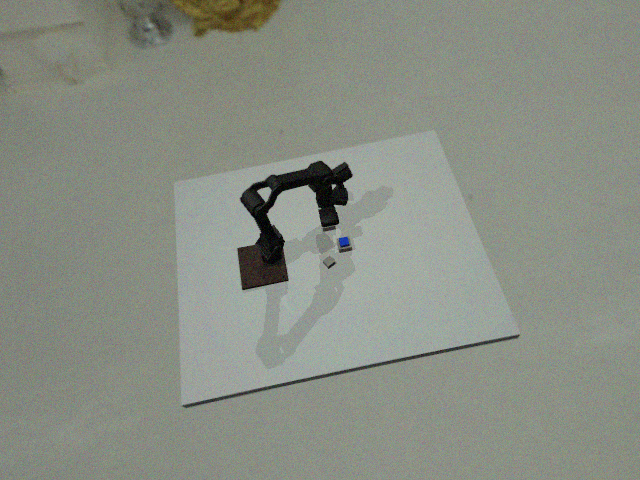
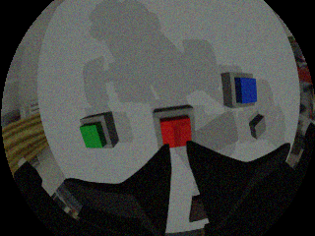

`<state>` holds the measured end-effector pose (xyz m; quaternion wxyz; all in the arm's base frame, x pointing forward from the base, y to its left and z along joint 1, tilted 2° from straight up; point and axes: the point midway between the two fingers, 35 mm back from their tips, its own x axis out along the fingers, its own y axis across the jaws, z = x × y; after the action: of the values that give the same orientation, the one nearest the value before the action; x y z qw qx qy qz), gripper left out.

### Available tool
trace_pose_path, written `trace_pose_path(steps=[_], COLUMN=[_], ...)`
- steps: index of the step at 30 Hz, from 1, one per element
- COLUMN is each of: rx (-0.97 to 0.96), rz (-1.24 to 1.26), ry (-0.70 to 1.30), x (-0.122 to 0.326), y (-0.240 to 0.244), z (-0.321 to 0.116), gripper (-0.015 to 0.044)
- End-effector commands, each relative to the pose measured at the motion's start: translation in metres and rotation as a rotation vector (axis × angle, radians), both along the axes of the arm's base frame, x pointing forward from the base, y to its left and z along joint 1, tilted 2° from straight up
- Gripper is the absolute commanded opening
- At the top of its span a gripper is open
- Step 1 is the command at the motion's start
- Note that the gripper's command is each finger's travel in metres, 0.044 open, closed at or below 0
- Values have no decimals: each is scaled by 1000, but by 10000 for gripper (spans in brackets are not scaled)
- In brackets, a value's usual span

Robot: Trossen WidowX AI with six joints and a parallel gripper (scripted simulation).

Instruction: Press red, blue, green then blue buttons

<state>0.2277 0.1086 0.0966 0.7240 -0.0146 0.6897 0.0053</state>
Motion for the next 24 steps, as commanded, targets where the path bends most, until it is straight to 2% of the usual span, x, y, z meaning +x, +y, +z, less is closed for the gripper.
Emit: trace_pose_path(steps=[1, 24], rx=[-8, -8], rz=[3, 3], ry=[4, 4], x=[-1, 1], y=[-2, -2], z=[-4, -25], gripper=[20, 20])
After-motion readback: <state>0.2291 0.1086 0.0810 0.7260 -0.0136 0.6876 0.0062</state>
